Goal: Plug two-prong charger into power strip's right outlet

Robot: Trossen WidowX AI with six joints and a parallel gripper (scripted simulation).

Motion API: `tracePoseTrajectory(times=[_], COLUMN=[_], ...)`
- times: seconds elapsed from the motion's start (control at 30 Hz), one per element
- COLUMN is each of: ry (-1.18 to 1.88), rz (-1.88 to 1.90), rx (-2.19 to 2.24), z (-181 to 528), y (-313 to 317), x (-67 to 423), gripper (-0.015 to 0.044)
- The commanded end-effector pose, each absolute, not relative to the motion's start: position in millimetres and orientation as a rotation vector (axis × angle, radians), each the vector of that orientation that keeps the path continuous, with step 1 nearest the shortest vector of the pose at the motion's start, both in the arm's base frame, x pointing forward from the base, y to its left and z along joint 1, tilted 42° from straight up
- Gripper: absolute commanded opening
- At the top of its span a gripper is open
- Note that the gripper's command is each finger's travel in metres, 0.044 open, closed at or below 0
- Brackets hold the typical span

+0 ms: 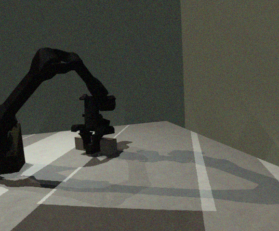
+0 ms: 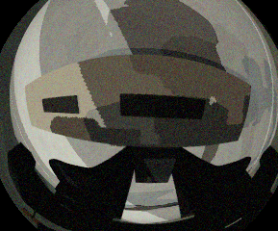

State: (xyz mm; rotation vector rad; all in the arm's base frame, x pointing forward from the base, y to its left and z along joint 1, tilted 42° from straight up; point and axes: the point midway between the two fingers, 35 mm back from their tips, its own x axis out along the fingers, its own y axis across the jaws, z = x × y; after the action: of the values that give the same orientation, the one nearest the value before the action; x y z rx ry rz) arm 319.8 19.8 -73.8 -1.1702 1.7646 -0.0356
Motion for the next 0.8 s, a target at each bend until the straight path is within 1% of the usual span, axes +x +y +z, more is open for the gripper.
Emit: tracePoseTrajectory(times=[0.0,0.77], ry=[1.74,1.74], rz=[-0.035,-0.035], rx=[-1.146,-1.146], z=[-77.5,-76.6], y=[25.3,24.5], x=[328.2,326.8], gripper=[0.0,0.0])
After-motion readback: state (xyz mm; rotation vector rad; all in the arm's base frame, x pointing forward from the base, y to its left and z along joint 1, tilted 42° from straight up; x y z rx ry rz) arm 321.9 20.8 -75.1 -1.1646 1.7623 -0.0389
